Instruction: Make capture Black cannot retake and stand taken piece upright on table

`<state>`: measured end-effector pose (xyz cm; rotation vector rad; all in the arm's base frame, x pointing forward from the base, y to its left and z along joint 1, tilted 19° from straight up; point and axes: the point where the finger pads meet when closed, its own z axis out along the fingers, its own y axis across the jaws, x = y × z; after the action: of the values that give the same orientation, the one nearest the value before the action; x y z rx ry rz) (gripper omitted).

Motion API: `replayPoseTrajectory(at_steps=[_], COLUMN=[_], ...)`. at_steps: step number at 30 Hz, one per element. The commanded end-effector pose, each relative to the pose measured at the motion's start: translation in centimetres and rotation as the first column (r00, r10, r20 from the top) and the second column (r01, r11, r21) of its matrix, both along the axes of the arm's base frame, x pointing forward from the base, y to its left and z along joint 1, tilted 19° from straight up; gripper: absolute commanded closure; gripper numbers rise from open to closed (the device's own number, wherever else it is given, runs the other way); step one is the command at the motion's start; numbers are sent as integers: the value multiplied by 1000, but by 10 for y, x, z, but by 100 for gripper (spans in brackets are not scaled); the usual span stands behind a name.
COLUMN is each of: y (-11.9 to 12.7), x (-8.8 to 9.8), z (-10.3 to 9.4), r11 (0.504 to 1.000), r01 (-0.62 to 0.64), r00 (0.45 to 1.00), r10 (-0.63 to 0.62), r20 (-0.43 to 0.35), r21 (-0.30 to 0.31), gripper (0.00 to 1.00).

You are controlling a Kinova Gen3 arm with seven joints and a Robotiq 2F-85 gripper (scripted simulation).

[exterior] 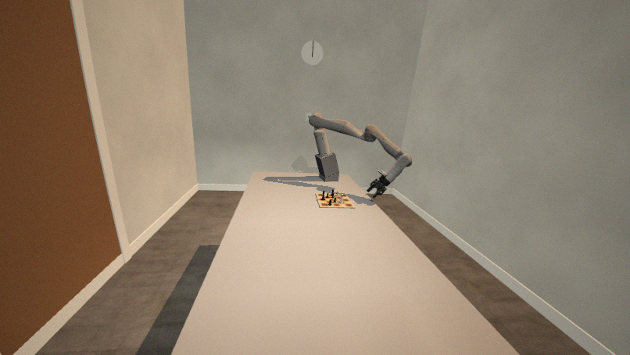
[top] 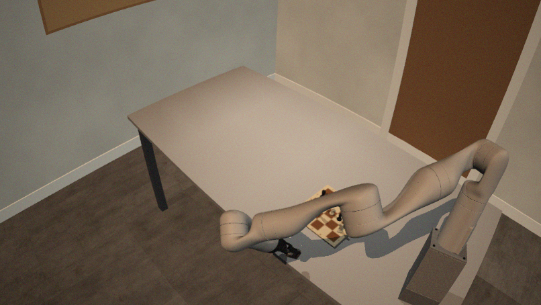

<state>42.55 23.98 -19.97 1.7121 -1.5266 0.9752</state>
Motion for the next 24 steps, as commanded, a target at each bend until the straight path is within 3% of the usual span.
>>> replayPoseTrajectory(at_steps=[1,24], y=[-1,-4], x=[1,1], z=[-1,-7], r11=[1000,1000], r01=[3,16], r00=[1000,1000], r10=[-3,-16], r20=[5,21], r21=[0,0], gripper=[0,0])
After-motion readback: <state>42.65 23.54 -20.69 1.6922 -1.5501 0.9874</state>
